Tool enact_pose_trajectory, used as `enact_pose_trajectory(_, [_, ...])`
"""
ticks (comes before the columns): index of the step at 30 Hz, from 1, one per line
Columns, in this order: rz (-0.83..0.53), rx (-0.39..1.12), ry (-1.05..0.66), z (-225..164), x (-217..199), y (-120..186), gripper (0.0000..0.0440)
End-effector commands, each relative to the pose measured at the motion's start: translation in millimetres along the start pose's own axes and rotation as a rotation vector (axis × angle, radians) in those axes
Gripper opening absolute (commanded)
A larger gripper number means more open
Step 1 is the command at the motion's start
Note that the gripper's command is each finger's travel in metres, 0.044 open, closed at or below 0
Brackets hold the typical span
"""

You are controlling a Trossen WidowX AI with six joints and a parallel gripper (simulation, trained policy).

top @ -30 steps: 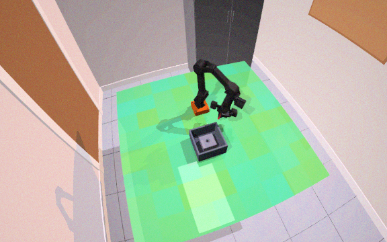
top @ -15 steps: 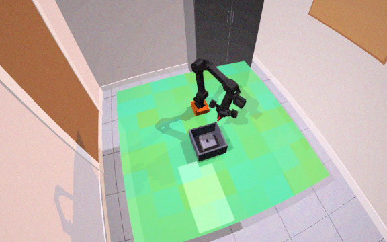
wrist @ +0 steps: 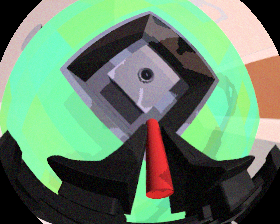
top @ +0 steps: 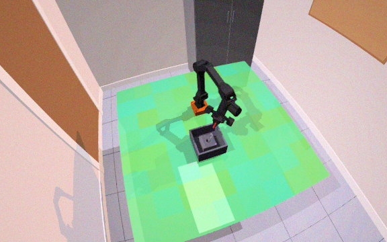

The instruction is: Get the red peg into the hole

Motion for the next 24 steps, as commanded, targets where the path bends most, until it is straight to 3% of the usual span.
enact_pose_trajectory(1, [-0.005,-0.002,-0.007,11,2,-7,0.0000])
enact_pose_trajectory(14, [0.006,0.041,0.016,48,8,-45,0.0000])
enact_pose_trajectory(24, [0.029,0.099,0.099,53,13,-76,0.0007])
Point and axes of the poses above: the point midway between the two fingers, 35 mm back from their tips, its own y axis back along the fingers, its own x axis across the jaws, z = x × y, the point moved 1 cm from there along y, back along the fingers, and after that the axes turned 8 degrees about -y, right-handed, at the moved point
